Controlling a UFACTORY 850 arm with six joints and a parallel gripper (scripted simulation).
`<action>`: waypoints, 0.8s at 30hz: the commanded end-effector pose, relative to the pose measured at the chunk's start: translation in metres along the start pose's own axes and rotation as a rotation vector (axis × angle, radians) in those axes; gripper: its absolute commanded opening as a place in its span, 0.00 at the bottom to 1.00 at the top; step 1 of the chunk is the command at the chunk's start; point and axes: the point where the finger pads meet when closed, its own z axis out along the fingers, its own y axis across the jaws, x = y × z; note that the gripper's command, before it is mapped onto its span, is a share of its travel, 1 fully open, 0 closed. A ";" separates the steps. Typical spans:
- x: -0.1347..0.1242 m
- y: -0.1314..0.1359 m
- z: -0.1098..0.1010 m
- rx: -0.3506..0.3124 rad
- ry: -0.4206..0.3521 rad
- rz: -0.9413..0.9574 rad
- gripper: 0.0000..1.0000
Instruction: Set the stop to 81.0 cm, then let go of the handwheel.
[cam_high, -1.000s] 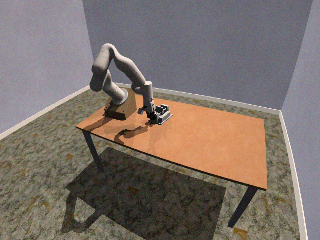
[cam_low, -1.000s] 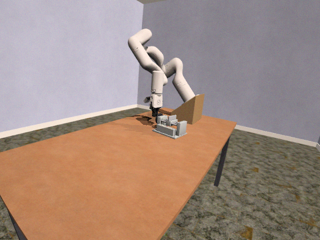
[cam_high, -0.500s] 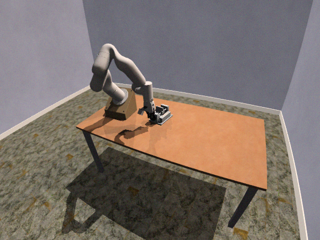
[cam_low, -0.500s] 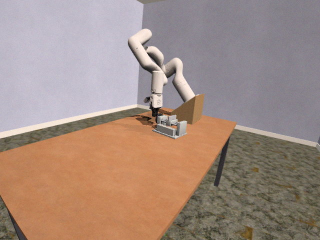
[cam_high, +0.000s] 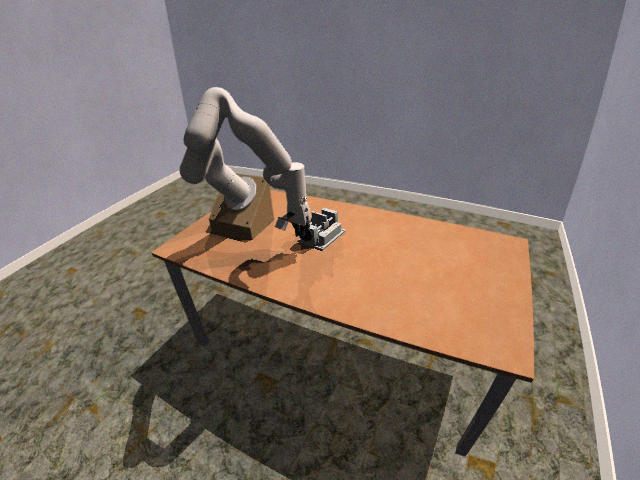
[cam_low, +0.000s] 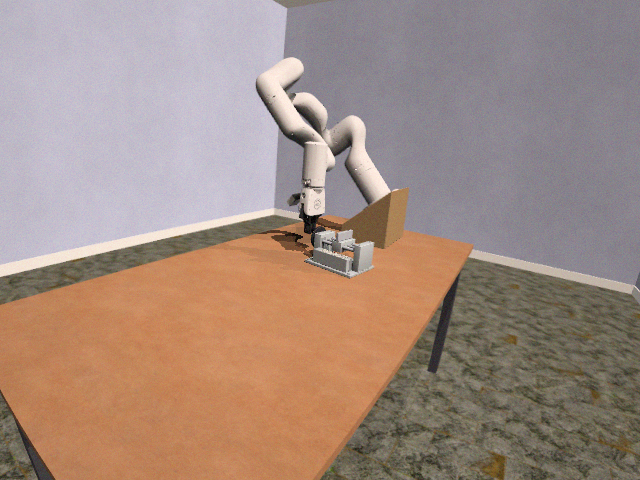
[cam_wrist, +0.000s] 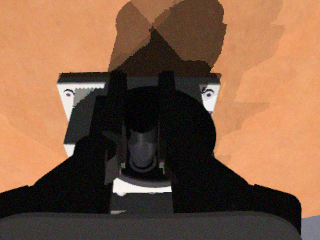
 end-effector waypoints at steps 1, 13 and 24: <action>0.000 0.000 0.000 0.001 0.000 0.000 0.06; 0.000 -0.001 0.000 0.001 0.000 0.000 0.06; 0.000 -0.002 0.000 0.001 0.000 0.000 0.06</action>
